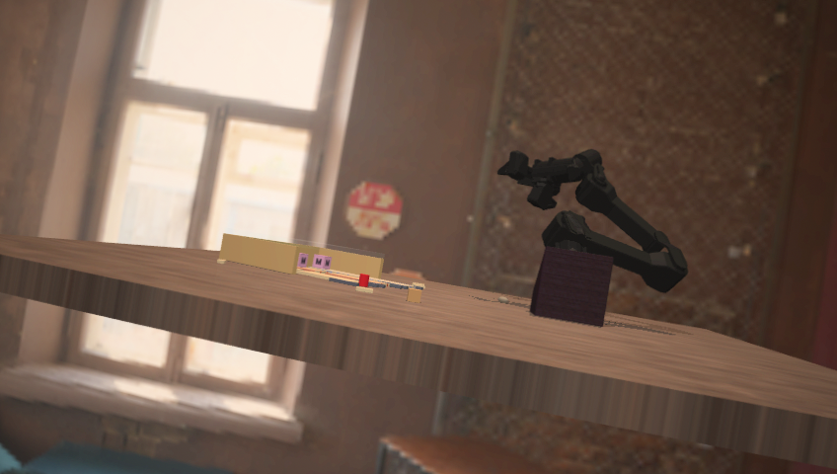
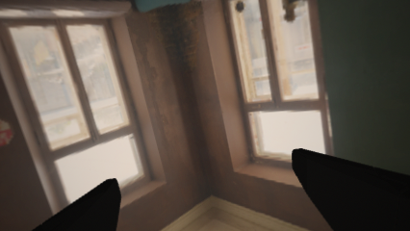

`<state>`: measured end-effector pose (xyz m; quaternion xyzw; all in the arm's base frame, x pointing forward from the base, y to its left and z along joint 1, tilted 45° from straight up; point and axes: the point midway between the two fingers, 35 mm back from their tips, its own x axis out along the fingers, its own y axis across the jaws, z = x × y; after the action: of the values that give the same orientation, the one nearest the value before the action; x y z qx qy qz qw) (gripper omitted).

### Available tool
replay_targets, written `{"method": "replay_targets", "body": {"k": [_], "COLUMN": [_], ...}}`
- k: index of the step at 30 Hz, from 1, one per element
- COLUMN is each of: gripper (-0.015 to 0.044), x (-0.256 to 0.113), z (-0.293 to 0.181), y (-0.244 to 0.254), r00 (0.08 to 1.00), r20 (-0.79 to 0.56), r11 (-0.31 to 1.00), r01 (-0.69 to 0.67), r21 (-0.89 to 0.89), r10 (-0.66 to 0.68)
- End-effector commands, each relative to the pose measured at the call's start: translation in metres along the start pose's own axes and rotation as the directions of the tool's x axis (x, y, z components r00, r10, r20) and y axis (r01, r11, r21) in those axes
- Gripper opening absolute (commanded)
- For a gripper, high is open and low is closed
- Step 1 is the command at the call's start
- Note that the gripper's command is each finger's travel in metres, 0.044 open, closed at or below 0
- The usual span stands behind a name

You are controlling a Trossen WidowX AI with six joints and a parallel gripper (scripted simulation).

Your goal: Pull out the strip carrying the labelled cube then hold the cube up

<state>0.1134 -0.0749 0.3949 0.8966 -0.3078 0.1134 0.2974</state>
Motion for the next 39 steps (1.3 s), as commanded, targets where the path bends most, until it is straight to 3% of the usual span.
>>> {"method": "replay_targets", "body": {"k": [1,6,11,15,19,22,28,32,35,39], "gripper": [0.0400,0.0400,0.0400,0.0400,0.0400,0.0400,0.0400,0.0400,0.0400,0.0400], "x": [0.001,0.014,0.027,0.035,0.032,0.025,0.006,-0.011,-0.026,-0.031], "z": [0.000,-0.004,0.000,0.011,0.028,0.044,0.073,0.095,0.113,0.119], "y": [-0.001,-0.036,-0.079,-0.137,-0.193,-0.231,-0.283,-0.313,-0.332,-0.337], "r00": [1.000,0.996,0.982,0.949,0.905,0.869,0.814,0.780,0.758,0.752], "r20": [0.000,0.022,0.077,0.166,0.256,0.319,0.411,0.467,0.505,0.516], "r11": [1.000,0.970,0.829,0.446,-0.057,-0.415,-0.815,-0.909,-0.869,-0.838], "r01": [0.003,0.088,0.187,0.275,0.252,0.148,-0.125,-0.343,-0.494,-0.534], "r21": [-0.007,-0.226,-0.527,-0.851,-0.966,-0.897,-0.566,-0.236,0.032,0.112], "r10": [-0.003,-0.085,-0.172,-0.268,-0.341,-0.378,-0.410,-0.416,-0.412,-0.410]}}
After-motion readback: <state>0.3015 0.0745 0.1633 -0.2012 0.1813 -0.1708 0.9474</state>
